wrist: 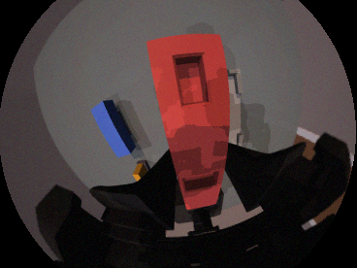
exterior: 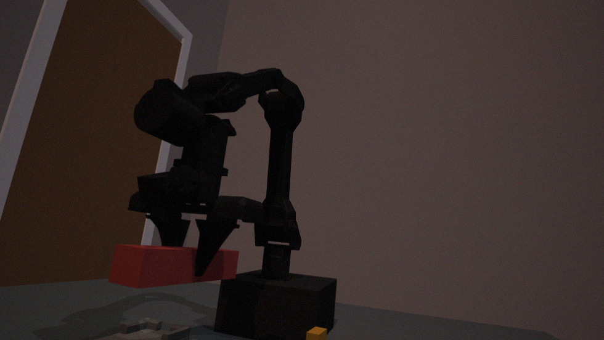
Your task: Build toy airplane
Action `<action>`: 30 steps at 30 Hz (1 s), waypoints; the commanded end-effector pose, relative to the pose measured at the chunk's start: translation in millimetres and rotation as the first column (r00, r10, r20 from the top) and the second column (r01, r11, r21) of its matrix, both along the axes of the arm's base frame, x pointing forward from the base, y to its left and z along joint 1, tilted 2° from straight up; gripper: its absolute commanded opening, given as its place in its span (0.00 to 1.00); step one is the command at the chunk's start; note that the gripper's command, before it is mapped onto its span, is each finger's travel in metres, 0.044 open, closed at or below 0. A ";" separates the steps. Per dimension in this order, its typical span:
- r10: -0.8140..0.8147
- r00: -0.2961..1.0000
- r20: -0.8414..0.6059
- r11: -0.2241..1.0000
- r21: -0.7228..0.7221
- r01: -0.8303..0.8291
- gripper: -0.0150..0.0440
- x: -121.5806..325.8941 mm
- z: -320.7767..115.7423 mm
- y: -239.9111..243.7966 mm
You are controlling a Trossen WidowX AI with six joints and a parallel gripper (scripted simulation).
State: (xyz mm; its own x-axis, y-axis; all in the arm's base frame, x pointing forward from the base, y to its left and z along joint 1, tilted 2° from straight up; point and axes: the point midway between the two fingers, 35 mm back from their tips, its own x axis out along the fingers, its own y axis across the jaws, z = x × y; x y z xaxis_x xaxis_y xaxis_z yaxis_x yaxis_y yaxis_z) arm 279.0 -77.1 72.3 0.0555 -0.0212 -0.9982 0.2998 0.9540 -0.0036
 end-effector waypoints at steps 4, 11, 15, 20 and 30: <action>0.018 1.000 -0.001 1.000 -0.002 -0.018 0.25 -1.0 -9.0 -20.6; 0.030 1.000 -0.002 1.000 -0.004 -0.030 0.25 -3.9 -17.3 -41.0; 0.036 0.999 -0.003 0.999 -0.006 -0.036 0.25 -6.4 -22.1 -52.6; 0.045 0.999 -0.003 0.999 -0.007 -0.045 0.25 -10.3 -28.2 -67.1; 0.061 0.998 -0.005 0.998 -0.011 -0.062 0.25 -20.8 -40.4 -95.6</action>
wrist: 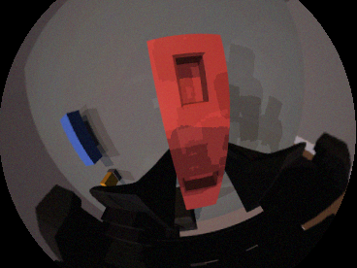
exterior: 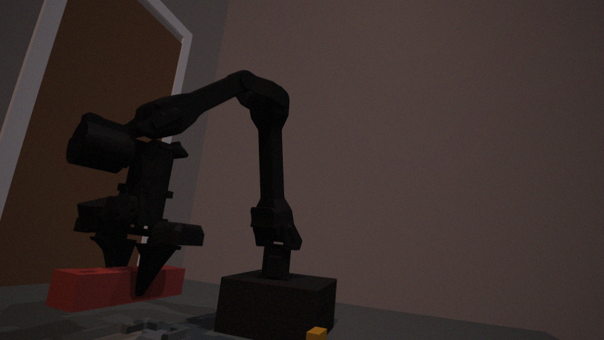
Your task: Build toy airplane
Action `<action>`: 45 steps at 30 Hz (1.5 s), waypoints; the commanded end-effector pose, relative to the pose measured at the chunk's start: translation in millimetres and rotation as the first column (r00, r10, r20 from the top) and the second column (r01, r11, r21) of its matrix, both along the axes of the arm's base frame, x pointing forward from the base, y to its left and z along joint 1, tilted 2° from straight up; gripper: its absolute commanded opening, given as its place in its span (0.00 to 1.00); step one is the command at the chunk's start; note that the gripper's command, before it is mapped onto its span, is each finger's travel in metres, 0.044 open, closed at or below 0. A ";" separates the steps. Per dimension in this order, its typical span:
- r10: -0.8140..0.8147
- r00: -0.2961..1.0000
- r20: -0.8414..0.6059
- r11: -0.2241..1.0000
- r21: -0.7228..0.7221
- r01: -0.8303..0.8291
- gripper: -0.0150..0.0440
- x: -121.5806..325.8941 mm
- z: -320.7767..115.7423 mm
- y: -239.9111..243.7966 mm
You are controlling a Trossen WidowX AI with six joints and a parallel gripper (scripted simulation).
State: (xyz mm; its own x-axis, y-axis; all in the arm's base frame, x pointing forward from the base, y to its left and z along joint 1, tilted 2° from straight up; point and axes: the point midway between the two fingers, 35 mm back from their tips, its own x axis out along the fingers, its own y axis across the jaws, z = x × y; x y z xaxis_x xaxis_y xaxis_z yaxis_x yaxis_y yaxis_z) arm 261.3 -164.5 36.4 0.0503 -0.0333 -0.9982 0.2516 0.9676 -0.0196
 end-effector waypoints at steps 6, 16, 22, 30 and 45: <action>0.022 1.000 0.001 1.000 0.001 -0.022 0.25 -11.1 -12.0 -24.9; 0.027 1.000 0.001 1.000 0.000 -0.027 0.48 -16.2 -16.1 -34.5; 0.027 1.000 0.001 1.000 0.000 -0.027 0.58 -16.3 -16.2 -34.4; 0.027 1.000 0.001 1.000 0.000 -0.027 0.58 -16.3 -16.2 -34.4; 0.027 1.000 0.001 1.000 0.000 -0.027 0.58 -14.6 -33.3 -35.1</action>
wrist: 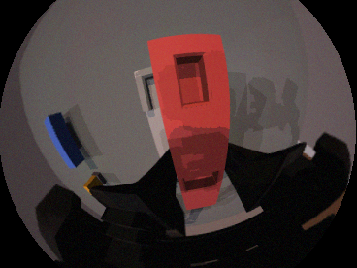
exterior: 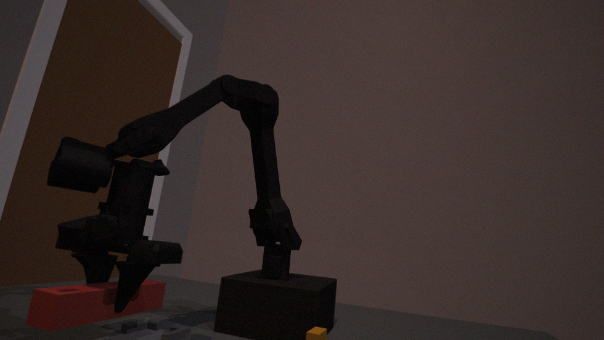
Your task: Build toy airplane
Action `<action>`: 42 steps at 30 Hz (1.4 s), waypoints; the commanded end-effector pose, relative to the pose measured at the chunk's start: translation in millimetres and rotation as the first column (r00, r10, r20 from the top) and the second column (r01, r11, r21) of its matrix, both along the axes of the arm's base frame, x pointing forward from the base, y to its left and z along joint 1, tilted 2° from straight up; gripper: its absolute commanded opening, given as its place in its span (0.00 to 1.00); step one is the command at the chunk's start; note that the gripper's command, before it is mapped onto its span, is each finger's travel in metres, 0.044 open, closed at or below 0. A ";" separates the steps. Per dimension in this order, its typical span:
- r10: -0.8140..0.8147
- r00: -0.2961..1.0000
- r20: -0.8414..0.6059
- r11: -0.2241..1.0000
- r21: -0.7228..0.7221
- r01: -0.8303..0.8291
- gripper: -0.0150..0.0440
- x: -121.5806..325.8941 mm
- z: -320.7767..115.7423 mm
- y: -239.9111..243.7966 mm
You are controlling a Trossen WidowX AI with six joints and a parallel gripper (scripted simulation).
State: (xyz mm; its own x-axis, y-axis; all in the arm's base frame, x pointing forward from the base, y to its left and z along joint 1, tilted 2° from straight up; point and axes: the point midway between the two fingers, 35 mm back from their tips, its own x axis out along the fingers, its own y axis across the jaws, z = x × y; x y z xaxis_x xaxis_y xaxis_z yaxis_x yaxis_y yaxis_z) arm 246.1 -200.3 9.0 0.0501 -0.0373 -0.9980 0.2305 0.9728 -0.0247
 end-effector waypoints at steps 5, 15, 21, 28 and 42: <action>0.006 1.000 0.001 1.000 0.005 -0.006 0.58 1.1 -14.1 0.7; 0.006 1.000 0.001 1.000 0.005 -0.006 0.58 1.5 -28.9 0.9; 0.003 1.000 -0.003 1.000 0.002 -0.003 0.55 0.8 -27.0 0.4; 0.003 1.000 -0.003 1.000 0.002 -0.003 0.31 0.8 -27.0 0.4; 0.003 1.000 -0.003 1.000 0.002 -0.003 0.93 0.8 -27.0 0.4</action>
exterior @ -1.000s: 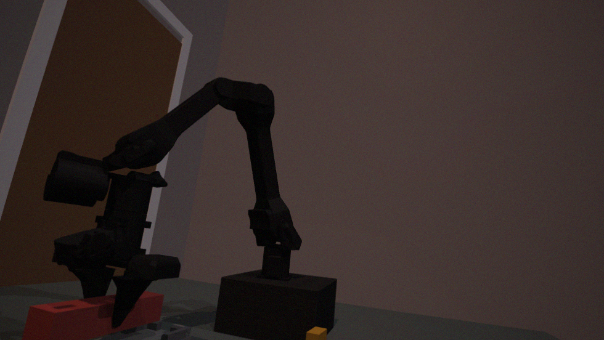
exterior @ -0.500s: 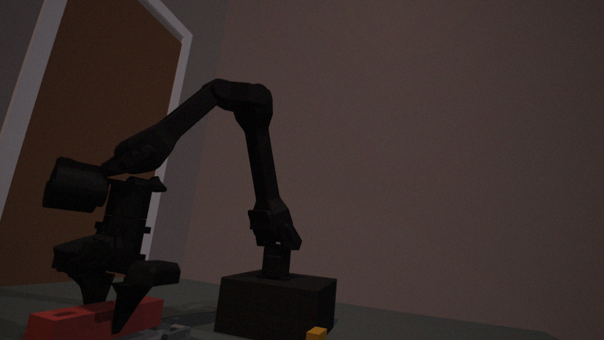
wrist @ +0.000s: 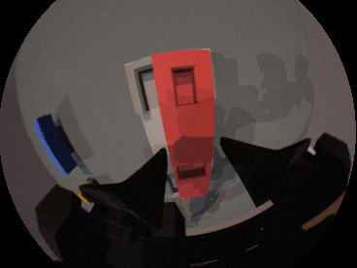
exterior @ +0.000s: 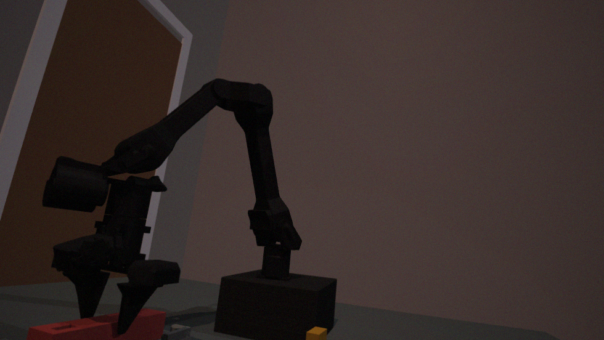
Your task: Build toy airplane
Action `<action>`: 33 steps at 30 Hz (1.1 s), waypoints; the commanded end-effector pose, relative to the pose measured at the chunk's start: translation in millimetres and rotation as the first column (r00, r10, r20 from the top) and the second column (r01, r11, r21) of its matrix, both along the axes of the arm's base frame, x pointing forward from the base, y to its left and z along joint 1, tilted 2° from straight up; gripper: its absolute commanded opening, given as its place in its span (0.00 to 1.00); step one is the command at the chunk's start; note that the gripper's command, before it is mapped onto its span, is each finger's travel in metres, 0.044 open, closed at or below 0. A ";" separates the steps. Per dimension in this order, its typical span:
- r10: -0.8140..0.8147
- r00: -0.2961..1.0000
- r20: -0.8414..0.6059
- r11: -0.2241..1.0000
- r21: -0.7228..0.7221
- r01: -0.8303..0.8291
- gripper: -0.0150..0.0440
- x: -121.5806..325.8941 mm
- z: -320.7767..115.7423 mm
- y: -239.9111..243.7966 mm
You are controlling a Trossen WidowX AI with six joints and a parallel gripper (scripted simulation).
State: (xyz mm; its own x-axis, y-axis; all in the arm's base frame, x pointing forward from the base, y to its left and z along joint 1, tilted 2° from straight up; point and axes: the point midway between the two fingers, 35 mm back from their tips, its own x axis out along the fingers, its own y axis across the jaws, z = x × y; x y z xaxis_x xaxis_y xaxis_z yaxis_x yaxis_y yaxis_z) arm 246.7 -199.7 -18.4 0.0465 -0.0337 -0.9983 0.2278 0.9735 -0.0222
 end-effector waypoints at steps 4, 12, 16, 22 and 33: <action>0.000 1.000 0.001 1.000 -0.001 0.000 1.00 0.2 0.4 -0.2; 0.001 1.000 0.002 1.000 -0.001 -0.001 1.00 1.8 25.5 -1.9; 0.003 1.000 0.005 1.000 0.001 -0.003 1.00 -3.1 94.8 1.2; 0.003 1.000 0.006 1.000 0.001 -0.003 1.00 -2.0 106.9 -0.9; 0.089 0.996 0.005 0.996 -0.004 -0.089 1.00 8.4 103.8 4.5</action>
